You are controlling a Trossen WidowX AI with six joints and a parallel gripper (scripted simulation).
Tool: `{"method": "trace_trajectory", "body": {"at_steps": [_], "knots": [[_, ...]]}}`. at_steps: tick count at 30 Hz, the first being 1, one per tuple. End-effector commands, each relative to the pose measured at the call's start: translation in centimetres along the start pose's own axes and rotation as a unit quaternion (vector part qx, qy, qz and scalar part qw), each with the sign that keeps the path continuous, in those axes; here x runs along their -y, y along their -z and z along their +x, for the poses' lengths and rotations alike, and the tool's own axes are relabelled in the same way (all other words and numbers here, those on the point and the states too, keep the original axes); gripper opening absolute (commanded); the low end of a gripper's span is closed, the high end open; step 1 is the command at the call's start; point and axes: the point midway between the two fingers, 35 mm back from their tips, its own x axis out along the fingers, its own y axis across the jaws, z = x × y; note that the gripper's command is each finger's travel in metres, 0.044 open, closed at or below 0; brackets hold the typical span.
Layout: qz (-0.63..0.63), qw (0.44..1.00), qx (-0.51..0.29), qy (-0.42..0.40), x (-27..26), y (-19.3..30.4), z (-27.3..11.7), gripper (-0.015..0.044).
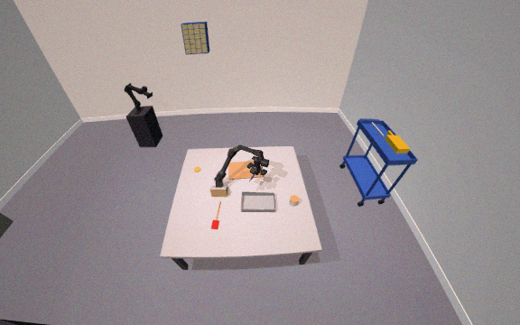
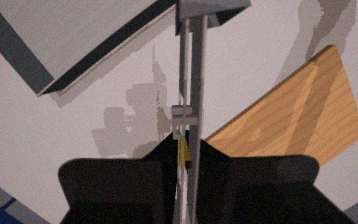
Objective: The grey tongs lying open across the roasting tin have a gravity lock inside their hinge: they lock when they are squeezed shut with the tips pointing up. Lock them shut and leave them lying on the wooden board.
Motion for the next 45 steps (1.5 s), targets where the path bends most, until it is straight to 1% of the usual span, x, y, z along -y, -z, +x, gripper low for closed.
{"method": "trace_trajectory", "body": {"at_steps": [1, 6, 9, 16, 23, 34, 45], "knots": [[0.024, 1.000, -0.005, 0.000, 1.0, 0.9, -0.1, -0.0150], [0.020, 1.000, -0.005, 0.000, 1.0, 0.9, -0.1, -0.0150], [-0.009, 1.000, -0.004, 0.000, 1.2, 1.1, -0.1, -0.0150], [-0.141, 0.990, -0.002, -0.002, 2.0, 1.9, -0.1, -0.0150], [-0.275, 0.961, 0.000, -0.003, 2.9, 2.8, -0.1, -0.0150], [-0.478, 0.879, 0.010, -0.009, 4.3, 4.2, -0.3, -0.0150], [-0.654, 0.756, 0.013, -0.007, 5.9, 5.3, -0.2, -0.0150]]}}
